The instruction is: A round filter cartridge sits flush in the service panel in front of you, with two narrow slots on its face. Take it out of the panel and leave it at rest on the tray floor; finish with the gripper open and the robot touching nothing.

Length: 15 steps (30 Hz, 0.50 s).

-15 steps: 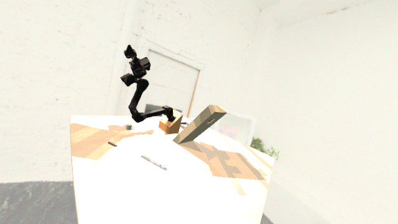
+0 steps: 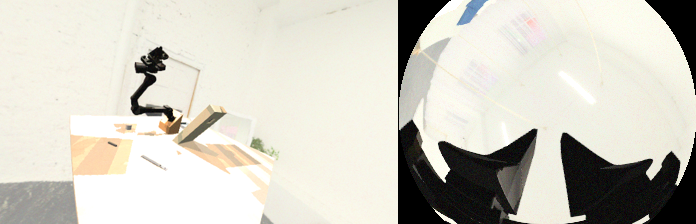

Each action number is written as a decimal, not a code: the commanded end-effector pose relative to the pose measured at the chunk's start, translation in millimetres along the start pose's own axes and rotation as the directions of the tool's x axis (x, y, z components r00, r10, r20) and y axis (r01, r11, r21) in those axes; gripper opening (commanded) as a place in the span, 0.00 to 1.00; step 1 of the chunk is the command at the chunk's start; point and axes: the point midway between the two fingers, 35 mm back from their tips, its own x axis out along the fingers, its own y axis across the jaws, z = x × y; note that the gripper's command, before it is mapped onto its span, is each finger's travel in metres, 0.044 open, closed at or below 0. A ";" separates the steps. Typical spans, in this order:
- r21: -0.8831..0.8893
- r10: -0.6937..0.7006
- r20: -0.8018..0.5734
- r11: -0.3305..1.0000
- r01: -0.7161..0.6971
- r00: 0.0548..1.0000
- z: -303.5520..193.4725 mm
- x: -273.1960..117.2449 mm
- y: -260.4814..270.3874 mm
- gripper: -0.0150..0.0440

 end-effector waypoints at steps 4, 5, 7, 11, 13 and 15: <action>-0.796 -0.097 0.230 0.553 0.244 0.968 74.2 13.2 -73.7 0.41; -0.840 -0.102 0.254 0.470 0.272 0.962 82.6 13.7 -79.3 0.41; -0.905 -0.107 0.307 0.275 0.325 0.946 99.9 13.9 -90.1 0.41; -0.907 -0.104 0.412 -0.144 0.396 0.905 135.8 12.4 -108.3 0.41; -0.847 -0.096 0.462 -0.344 0.406 0.882 153.8 10.6 -115.3 0.41; -0.753 -0.085 0.509 -0.526 0.396 0.856 171.5 8.1 -121.2 0.41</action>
